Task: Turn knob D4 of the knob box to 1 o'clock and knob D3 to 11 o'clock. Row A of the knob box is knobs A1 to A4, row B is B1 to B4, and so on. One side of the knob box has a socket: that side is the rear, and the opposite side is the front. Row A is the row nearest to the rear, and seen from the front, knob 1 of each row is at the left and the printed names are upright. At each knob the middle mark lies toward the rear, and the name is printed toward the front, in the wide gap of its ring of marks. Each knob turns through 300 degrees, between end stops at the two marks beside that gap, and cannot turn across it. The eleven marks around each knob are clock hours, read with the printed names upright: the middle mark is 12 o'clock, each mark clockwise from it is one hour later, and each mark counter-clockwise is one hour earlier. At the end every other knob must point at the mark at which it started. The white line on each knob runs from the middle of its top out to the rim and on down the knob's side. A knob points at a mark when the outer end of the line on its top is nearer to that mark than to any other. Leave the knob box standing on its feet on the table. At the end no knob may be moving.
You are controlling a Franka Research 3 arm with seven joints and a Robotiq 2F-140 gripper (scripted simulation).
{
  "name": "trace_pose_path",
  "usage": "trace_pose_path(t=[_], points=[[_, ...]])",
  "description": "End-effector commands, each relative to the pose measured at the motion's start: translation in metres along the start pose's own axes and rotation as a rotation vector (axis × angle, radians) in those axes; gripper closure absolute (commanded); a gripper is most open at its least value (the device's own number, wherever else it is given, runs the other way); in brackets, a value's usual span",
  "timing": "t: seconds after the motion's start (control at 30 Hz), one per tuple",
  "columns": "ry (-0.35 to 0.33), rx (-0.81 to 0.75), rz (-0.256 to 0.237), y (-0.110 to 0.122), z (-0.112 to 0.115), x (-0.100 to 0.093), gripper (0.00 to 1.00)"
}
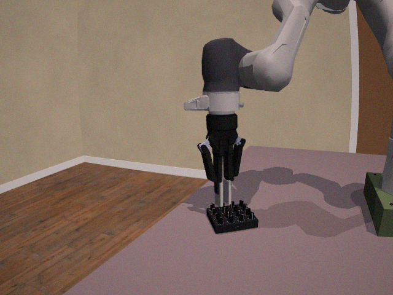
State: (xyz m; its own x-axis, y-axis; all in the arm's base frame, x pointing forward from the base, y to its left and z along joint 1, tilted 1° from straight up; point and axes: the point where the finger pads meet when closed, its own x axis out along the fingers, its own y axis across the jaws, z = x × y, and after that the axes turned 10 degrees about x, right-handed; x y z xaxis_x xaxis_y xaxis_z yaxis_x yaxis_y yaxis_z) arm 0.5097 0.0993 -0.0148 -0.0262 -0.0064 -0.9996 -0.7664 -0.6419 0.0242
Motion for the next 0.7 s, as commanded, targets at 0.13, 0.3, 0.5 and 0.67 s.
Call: trace_pose_path(t=[0.13,0.3,0.5,0.67], points=[[0.003,0.006,-0.007,-0.0025,-0.0005,0.0037,0.88],[0.003,0.006,-0.007,-0.0025,-0.0005,0.0059,0.88],[0.003,0.006,-0.007,-0.0025,-0.0005,0.0062,0.88],[0.003,0.006,-0.007,-0.0025,-0.0005,0.0062,0.88]])
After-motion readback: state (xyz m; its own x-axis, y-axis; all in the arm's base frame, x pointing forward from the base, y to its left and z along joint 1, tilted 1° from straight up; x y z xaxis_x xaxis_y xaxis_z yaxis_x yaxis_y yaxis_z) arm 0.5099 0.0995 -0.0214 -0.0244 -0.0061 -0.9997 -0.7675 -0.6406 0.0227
